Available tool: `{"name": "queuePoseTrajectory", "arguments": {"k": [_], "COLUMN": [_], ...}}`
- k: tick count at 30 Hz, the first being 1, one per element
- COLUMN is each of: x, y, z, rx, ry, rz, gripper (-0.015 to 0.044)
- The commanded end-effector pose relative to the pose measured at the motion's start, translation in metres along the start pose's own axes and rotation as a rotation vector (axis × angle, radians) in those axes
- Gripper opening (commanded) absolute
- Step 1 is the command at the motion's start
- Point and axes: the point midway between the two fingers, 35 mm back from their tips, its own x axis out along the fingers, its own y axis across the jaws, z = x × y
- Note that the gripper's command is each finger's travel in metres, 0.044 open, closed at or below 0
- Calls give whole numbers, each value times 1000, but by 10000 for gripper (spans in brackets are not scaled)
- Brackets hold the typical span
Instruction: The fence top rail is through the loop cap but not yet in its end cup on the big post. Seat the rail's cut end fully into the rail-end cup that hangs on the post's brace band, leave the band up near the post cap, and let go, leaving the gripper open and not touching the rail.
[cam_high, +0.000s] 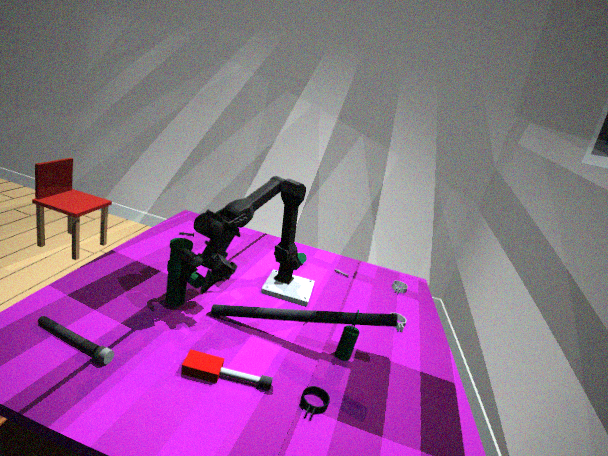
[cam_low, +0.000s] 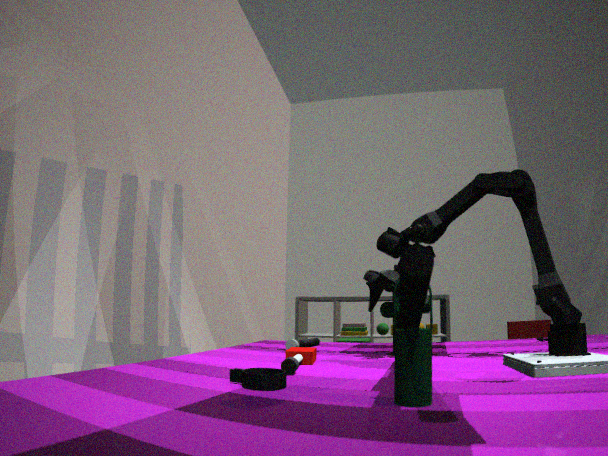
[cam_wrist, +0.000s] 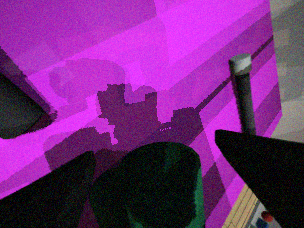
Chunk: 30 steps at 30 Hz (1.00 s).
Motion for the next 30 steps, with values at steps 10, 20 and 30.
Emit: {"name": "queuePoseTrajectory", "arguments": {"k": [10,20,30], "x": [3,1,-2], "y": [1,5,12], "z": [0,0,-1], "rx": [-4,-48,-120], "ry": [-3,-28,-69], "rz": [4,5,5], "gripper": [151,0,0]}}
